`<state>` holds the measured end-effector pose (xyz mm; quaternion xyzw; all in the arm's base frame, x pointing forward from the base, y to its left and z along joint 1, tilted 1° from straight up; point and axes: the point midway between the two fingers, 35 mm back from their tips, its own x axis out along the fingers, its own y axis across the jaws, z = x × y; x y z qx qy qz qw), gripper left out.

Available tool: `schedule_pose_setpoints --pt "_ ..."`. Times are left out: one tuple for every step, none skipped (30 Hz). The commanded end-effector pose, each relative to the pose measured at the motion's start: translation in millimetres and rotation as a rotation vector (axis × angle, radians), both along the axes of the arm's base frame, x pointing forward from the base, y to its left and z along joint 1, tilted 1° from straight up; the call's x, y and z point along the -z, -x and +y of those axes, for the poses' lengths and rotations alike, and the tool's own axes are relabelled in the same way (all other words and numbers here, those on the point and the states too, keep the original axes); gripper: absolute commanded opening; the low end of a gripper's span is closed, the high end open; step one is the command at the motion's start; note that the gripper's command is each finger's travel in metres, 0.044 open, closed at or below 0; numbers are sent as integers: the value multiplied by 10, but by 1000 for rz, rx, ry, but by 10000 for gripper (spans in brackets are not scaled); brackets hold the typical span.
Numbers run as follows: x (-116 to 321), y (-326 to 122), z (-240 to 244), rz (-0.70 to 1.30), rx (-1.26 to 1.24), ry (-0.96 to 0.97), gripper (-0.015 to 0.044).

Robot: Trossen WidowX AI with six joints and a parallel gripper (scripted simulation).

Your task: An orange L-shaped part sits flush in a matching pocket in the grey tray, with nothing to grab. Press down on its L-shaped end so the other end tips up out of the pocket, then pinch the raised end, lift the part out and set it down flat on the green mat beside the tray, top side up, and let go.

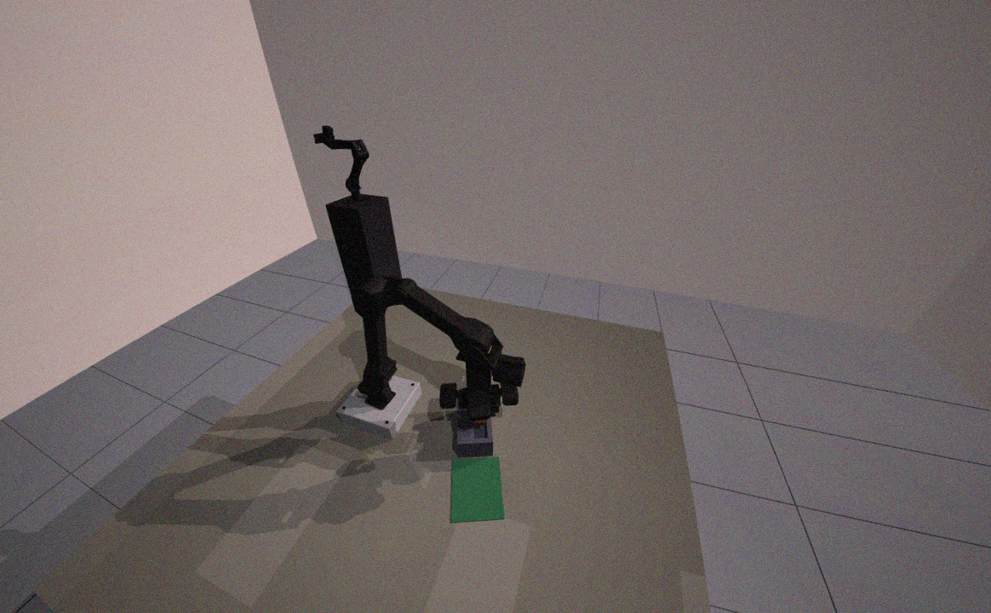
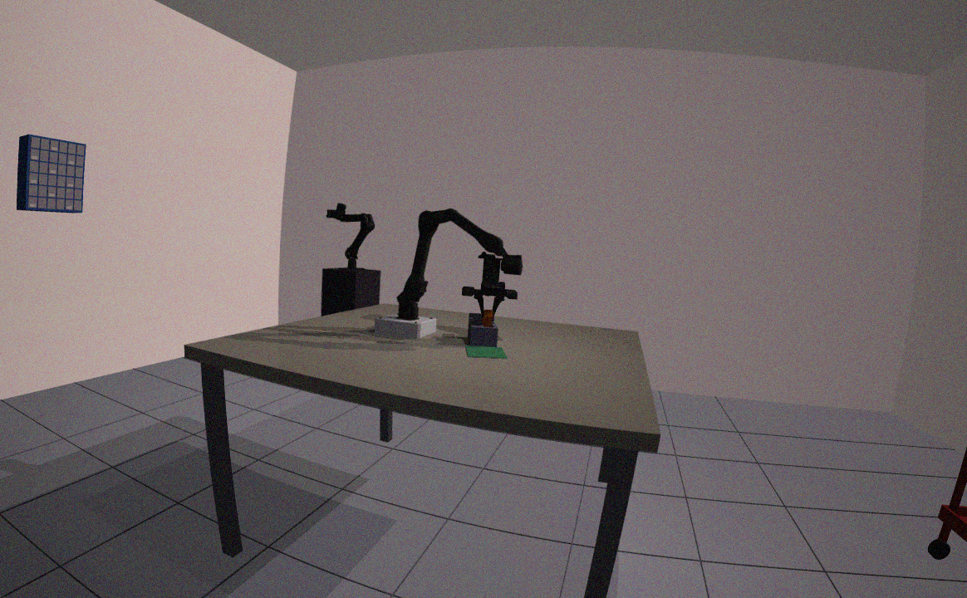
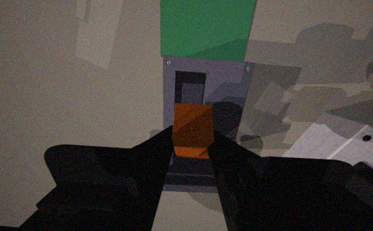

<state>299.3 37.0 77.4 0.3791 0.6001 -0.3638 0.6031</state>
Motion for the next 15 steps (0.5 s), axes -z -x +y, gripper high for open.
schedule_pose_setpoints --pt "-98 -10 7 -9 2 -6 0" --pt "-114 -9 7 -9 2 -6 0" --pt "-130 -8 6 -8 2 -6 0" --pt "-146 -8 6 -8 2 -6 0" --pt "-162 -7 6 -8 2 -6 0" --pt "-177 -7 5 -8 2 -6 0" --pt "-192 -6 5 -8 2 -6 0" --pt "-207 -6 5 -8 2 -6 0" --pt "-222 -5 4 -8 2 -6 0" --pt "-237 -5 4 -8 2 -6 0" --pt "-252 -4 4 -8 2 -6 0" --pt "-268 -4 3 -8 2 -6 0" --pt "-284 -3 3 -8 2 -6 0" --pt "-300 -3 3 -8 2 -6 0" --pt "-316 -3 2 -8 2 -6 0"
